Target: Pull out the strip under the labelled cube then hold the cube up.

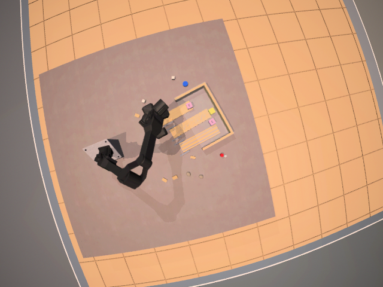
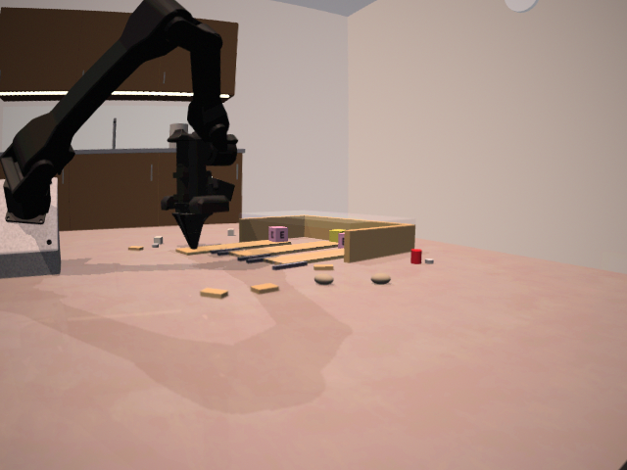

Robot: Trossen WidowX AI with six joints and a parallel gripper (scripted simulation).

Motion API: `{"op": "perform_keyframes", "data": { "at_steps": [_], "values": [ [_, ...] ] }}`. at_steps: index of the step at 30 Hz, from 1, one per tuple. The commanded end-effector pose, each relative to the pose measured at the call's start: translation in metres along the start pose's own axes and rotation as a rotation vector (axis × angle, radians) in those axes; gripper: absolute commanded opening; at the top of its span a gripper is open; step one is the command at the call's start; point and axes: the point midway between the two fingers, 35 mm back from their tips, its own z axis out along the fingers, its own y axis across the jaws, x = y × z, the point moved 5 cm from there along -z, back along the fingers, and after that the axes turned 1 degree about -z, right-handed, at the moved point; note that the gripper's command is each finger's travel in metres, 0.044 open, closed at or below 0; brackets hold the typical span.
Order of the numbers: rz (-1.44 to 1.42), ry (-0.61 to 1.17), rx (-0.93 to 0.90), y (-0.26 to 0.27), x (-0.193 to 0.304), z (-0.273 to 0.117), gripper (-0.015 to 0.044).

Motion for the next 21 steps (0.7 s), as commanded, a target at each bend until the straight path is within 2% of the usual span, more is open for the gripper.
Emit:
{"op": "perform_keyframes", "data": {
  "at_steps": [1, 21],
  "values": [
    [-0.007, 0.027, -0.002, 0.001, 0.012, 0.006, 0.0000],
    [-0.008, 0.028, -0.002, 0.002, 0.043, 0.005, 0.0000]
  ]
}}
